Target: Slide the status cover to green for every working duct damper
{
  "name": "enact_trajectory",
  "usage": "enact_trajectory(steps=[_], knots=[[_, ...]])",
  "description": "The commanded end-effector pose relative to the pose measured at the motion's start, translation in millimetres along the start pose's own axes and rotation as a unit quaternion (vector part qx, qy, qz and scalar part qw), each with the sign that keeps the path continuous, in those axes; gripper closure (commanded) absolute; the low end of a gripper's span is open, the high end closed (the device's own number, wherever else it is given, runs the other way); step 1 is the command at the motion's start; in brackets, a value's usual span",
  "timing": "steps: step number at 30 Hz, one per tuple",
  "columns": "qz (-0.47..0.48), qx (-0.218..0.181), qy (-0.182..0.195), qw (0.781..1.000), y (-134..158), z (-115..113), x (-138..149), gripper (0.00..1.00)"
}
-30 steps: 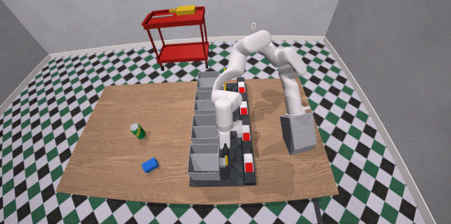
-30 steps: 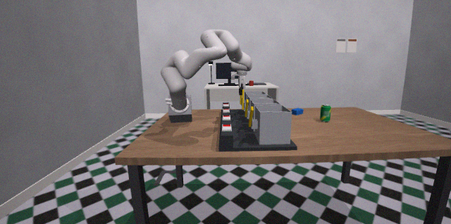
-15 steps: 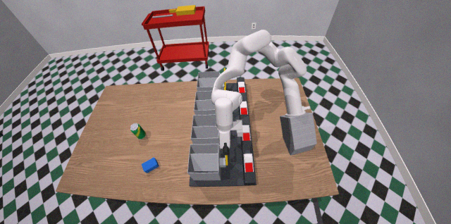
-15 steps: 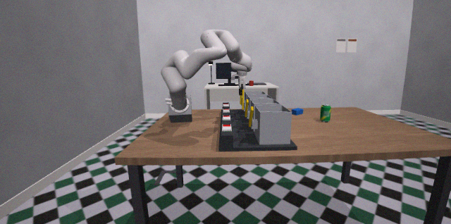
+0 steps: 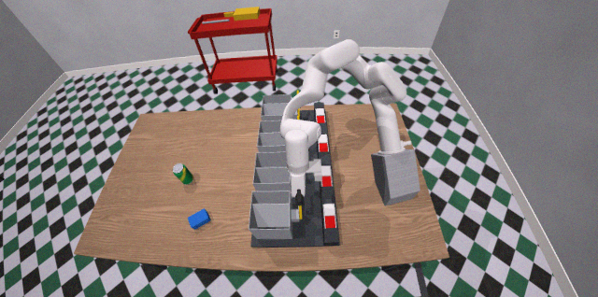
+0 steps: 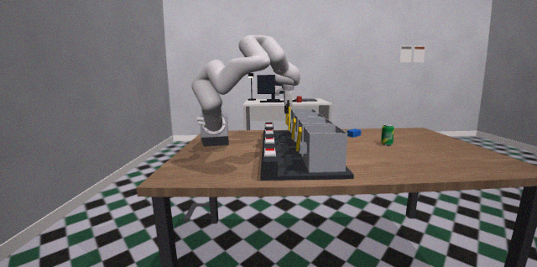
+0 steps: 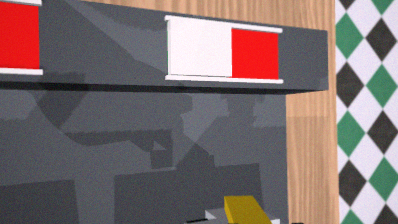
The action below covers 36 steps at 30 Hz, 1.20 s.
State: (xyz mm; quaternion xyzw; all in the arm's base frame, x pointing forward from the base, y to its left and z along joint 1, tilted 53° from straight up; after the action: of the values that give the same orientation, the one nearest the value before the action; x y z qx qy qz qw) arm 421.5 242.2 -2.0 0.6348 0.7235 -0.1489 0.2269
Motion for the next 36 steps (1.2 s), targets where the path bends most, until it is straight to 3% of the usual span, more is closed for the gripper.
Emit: enact_trajectory(steps=[1, 10, 26, 36], knots=[[0.000, -0.002, 0.001, 1.000, 0.9, -1.7, 0.7, 0.73], [0.000, -0.002, 0.001, 1.000, 0.9, -1.7, 0.7, 0.61], [0.000, -0.002, 0.001, 1.000, 0.9, -4.3, 0.7, 0.61], [0.000, -0.002, 0.001, 1.000, 0.8, -32.5, 0.6, 0.61]])
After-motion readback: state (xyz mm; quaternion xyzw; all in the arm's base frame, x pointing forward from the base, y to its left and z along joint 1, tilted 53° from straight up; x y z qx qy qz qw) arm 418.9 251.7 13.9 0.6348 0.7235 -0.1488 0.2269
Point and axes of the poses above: the point where the finger pads meet when closed, its own z axis out along the fingers, its own x axis across the jaws, y = z × x, the point moved 10 cm from there along -z, back along the fingers, and after that the axes turned 7 degrees about -z, right-handed, at the moved point
